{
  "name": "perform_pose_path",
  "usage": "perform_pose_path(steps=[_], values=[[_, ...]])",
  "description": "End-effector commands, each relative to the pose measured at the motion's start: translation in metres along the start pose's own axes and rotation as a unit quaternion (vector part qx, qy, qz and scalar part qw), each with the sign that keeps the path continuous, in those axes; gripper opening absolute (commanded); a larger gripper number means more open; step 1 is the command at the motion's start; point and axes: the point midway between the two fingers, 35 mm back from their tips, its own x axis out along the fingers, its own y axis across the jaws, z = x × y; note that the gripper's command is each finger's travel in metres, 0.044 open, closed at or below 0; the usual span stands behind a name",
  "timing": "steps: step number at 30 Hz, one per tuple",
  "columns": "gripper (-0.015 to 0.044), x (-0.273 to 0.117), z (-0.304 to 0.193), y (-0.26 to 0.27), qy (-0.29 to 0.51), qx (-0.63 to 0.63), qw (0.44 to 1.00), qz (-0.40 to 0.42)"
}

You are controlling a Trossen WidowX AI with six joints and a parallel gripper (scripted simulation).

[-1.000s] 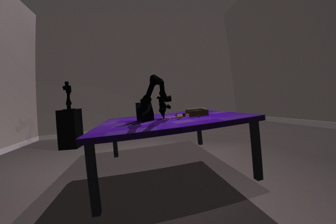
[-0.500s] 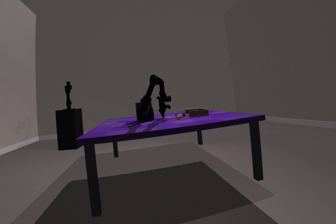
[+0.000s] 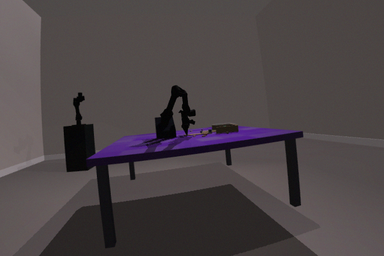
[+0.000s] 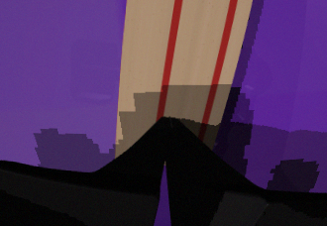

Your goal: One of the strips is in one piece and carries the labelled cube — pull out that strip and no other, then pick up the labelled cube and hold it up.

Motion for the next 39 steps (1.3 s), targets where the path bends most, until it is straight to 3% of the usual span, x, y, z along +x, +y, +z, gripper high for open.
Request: perform_pose_path(steps=[1, 6, 12, 29, 39], values=[[0.0, -0.002, 0.0, 0.0, 0.001, 0.0, 1.0, 0.0], [0.0, -0.04, 0.003, 0.001, 0.014, -0.003, 1.0, 0.001], [0.0, -0.042, 0.003, -0.001, 0.015, -0.003, 1.0, 0.0], [0.044, -0.044, 0.071, 0.003, 0.013, 0.012, 1.0, 0.0], [0.044, -0.049, 0.107, 0.005, 0.013, 0.012, 1.0, 0.0]])
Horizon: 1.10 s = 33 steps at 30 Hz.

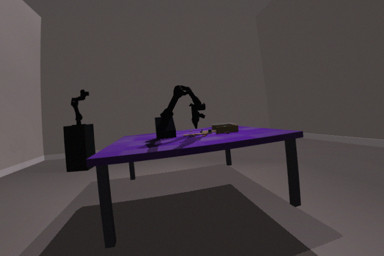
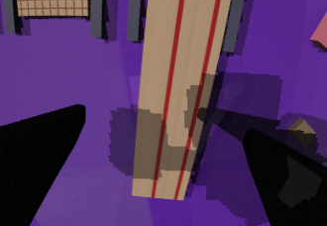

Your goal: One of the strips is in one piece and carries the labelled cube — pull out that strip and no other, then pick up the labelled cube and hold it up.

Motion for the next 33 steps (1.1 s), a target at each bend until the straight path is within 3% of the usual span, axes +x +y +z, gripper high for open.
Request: perform_pose_path(steps=[1, 30, 33], values=[[0.044, -0.001, 0.015, 0.0, 0.0, -0.002, 1.0, -0.003], [0.044, -0.013, 0.118, 0.004, -0.002, 0.0, 1.0, -0.003], [0.0361, -0.011, 0.118, 0.004, -0.002, 0.0, 1.0, -0.003]])
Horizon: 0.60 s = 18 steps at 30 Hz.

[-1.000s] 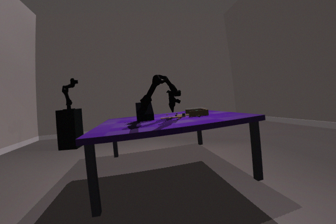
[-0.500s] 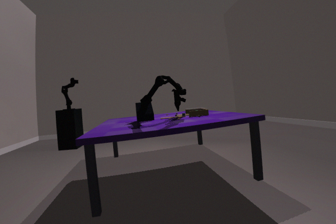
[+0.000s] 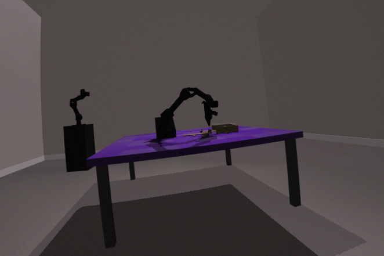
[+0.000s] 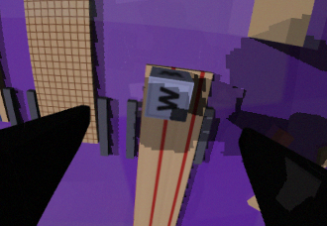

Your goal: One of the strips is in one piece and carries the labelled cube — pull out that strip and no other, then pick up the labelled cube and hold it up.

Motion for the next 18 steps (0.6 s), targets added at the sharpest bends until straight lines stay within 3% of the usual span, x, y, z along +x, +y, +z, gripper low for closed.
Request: perform_pose_path(steps=[1, 5, 18], values=[[0.0335, 0.005, 0.003, -0.001, 0.002, -0.004, 1.0, -0.004], [0.025, 0.011, 0.003, 0.0, 0.002, -0.004, 1.0, -0.004], [0.025, 0.032, 0.003, 0.0, 0.002, -0.004, 1.0, -0.004]])
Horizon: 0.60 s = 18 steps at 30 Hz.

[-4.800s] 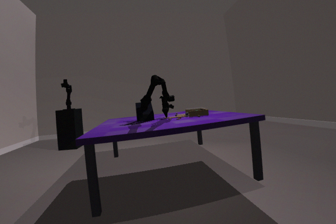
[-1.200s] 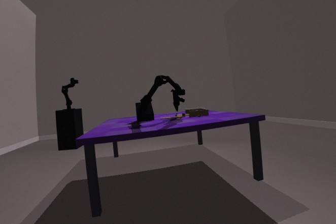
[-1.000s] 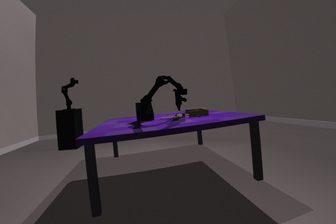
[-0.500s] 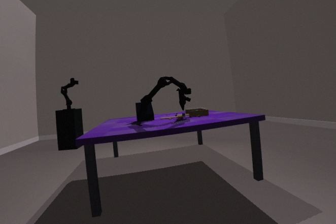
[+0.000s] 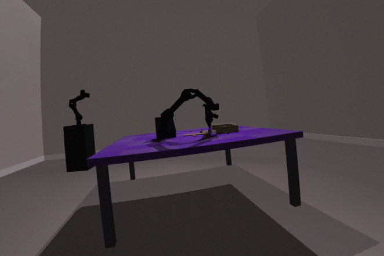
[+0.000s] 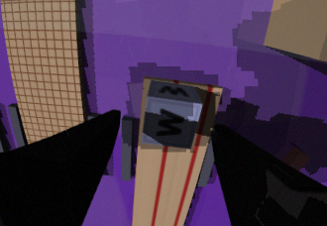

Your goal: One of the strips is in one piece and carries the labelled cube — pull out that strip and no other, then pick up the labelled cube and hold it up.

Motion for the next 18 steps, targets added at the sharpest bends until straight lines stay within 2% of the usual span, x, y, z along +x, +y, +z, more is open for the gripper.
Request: perform_pose_path(steps=[1, 18], values=[[0.025, 0.008, -0.001, -0.001, 0.001, -0.003, 1.0, -0.004], [0.025, 0.03, -0.002, -0.002, 0.001, -0.003, 1.0, -0.005]])
